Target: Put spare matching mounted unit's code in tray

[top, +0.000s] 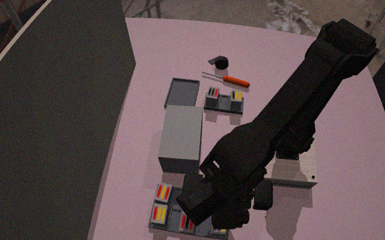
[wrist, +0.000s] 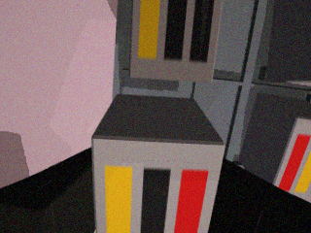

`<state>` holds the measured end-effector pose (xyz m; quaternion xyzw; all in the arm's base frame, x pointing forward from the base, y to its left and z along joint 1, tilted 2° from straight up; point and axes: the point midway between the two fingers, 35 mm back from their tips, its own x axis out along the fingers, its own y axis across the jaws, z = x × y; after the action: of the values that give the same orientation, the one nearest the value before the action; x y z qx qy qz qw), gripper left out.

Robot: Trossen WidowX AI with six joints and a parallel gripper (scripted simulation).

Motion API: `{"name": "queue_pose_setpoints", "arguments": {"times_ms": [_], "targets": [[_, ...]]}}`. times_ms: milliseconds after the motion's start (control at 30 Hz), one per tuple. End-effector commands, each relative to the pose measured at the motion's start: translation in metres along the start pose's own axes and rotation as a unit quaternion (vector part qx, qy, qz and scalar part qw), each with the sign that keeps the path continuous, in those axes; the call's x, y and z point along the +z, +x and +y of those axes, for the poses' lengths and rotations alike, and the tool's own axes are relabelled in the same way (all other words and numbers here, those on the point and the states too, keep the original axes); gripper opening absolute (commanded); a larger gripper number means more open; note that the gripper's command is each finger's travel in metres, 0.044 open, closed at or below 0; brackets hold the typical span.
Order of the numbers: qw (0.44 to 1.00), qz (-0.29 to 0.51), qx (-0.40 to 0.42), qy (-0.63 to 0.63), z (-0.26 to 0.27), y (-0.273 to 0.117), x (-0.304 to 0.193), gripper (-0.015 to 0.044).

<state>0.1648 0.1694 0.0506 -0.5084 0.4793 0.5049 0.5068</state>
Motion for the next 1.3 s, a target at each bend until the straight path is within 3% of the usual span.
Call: {"name": "queue_pose_setpoints", "arguments": {"times_ms": [0, 333, 833, 1267], "targets": [[1.0, -0.006, -0.005, -0.001, 0.0, -0.028, 0.0, 0.0], [1.0, -0.003, -0.003, 0.0, 0.001, -0.037, -0.001, 0.0], [1.0, -0.005, -0.005, -0.001, 0.001, -0.11, -0.007, 0.0], [1.0, -0.003, -0.007, 0.009, -0.03, -0.115, -0.022, 0.0]]}}
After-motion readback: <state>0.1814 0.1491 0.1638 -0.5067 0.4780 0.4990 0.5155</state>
